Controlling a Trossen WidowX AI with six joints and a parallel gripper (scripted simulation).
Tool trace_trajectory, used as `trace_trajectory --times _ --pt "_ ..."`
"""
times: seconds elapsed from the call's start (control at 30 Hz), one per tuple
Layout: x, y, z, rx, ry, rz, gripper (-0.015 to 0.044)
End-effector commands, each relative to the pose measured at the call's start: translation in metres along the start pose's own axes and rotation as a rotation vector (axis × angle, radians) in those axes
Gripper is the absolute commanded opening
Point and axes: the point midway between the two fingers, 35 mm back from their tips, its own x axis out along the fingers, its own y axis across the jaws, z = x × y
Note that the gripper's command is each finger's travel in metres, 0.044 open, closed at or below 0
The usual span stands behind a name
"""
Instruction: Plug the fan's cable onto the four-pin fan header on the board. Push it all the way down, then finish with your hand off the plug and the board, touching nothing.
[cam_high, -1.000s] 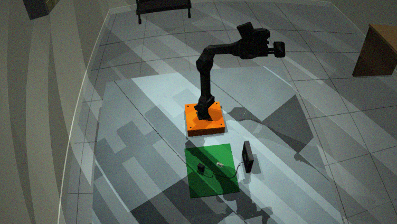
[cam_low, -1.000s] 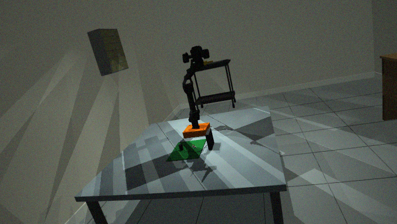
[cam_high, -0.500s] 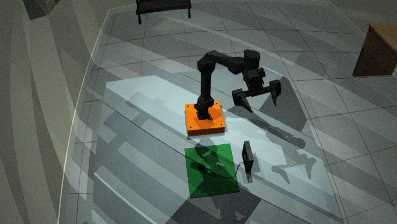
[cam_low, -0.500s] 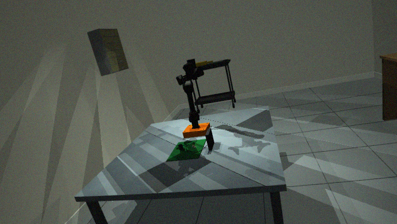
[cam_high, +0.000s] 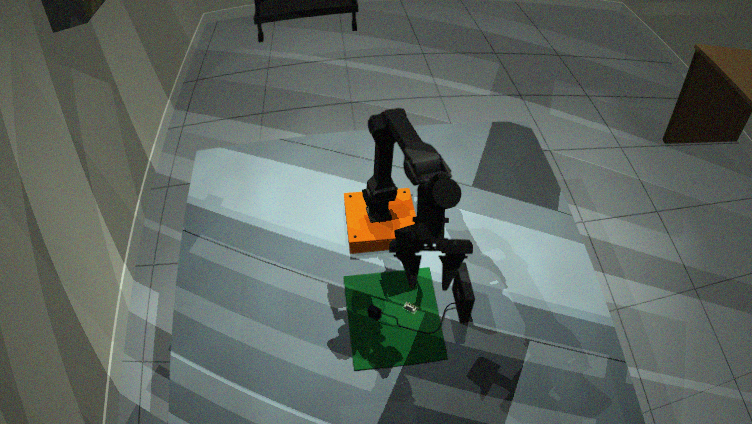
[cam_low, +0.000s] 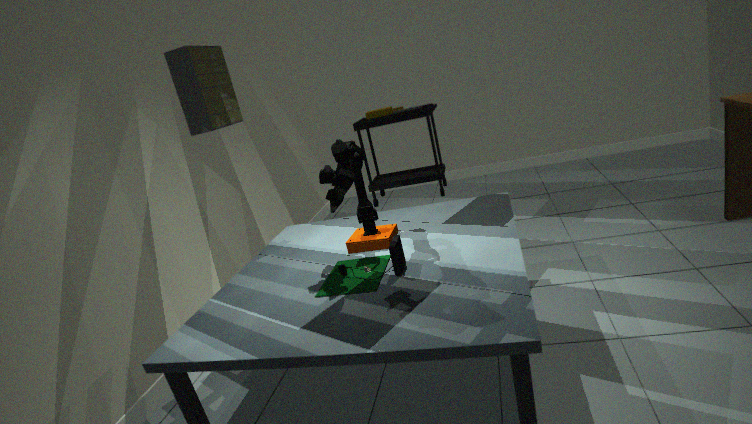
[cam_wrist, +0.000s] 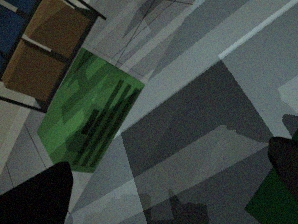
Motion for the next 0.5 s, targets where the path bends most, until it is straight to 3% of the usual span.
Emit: trace_trajectory --times 0.0,0.37,0.47 --pt "0.025 -0.073 -0.003 0.335 0.094 -0.244 0.0440" --pt "0.017 -0.215 -0.032 1.152 0.096 -0.927 0.0440" --pt "0.014 -0.223 -0.035 1.213 0.082 -0.984 0.0440"
